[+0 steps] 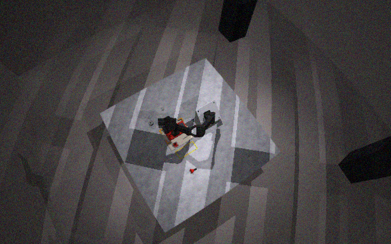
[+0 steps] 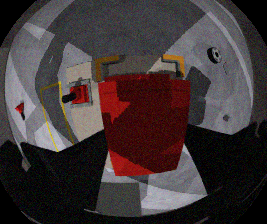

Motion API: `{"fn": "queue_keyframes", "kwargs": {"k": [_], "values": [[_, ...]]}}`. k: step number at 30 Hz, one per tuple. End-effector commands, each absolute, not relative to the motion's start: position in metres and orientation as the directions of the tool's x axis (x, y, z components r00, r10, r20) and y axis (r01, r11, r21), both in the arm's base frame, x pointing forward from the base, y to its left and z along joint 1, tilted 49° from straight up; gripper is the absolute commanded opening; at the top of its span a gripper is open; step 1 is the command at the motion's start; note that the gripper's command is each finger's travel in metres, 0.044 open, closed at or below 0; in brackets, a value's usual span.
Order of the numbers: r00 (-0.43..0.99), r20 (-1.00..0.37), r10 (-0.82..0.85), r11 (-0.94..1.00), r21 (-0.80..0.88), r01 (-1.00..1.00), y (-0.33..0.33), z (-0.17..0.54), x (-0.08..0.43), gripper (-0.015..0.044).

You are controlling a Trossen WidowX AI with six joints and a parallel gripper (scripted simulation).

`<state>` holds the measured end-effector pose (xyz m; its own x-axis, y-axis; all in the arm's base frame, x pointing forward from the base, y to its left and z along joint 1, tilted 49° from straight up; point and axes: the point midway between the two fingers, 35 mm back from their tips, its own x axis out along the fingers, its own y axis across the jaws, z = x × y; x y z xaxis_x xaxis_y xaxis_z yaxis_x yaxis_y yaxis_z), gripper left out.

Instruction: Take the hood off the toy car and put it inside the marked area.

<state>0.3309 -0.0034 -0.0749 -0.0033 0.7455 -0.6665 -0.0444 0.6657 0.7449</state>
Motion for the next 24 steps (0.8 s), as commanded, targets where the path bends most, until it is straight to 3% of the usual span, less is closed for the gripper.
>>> {"fn": "queue_keyframes", "kwargs": {"k": [1, 24], "values": [[-0.009, -0.667, 0.745, 0.666, 0.745, -0.042, 0.006, -0.065, 0.331, 0.0], [-0.009, -0.676, 0.737, 0.675, 0.737, -0.044, 0.072, 0.019, 0.328, 0.0]]}}
